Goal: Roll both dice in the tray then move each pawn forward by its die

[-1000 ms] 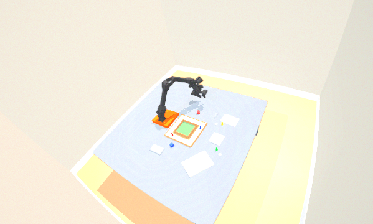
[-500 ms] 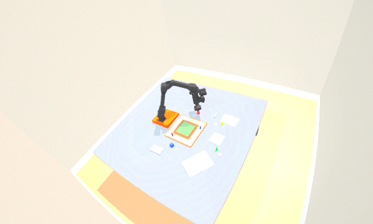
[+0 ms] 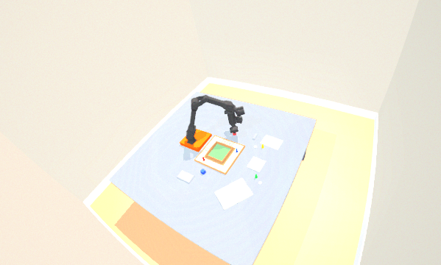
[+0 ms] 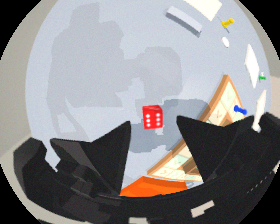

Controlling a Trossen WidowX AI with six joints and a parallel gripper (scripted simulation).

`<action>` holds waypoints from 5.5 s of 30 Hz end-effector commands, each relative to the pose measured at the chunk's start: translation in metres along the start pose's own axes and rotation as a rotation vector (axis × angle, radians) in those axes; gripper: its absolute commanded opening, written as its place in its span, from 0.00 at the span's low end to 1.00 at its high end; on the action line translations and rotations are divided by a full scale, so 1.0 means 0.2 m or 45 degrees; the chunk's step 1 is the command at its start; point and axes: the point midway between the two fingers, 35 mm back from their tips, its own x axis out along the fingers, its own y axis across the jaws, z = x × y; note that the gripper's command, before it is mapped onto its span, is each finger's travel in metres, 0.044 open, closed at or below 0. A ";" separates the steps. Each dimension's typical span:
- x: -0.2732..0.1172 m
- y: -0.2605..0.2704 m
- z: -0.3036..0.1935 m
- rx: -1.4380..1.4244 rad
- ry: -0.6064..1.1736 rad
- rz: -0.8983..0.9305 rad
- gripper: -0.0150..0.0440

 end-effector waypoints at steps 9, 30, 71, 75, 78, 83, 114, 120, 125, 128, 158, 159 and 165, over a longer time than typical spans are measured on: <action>0.11 0.00 -0.01 0.005 0.012 0.004 0.72; 0.08 0.04 0.00 -0.034 -0.021 0.034 0.25; -0.41 -0.48 -0.22 0.337 0.017 -0.014 0.25; -0.38 -0.57 -0.28 0.417 0.018 -0.020 0.25; -0.37 -0.64 -0.34 0.476 0.019 -0.026 0.25; -0.34 -0.73 -0.43 0.574 0.021 -0.033 0.25; -0.25 -0.95 -0.66 0.789 -0.624 -0.244 0.25; -0.25 -0.95 -0.66 0.767 -0.875 -0.323 0.25; -0.26 -0.95 -0.66 0.749 -1.021 -0.368 0.25; -0.30 -0.93 -0.68 0.749 -1.020 -0.368 0.25; -0.45 -0.86 -0.78 0.755 -1.017 -0.370 0.70; -0.49 -0.86 -0.78 0.753 -1.017 -0.369 0.74; -0.61 -0.86 -0.78 0.751 -1.006 -0.364 1.00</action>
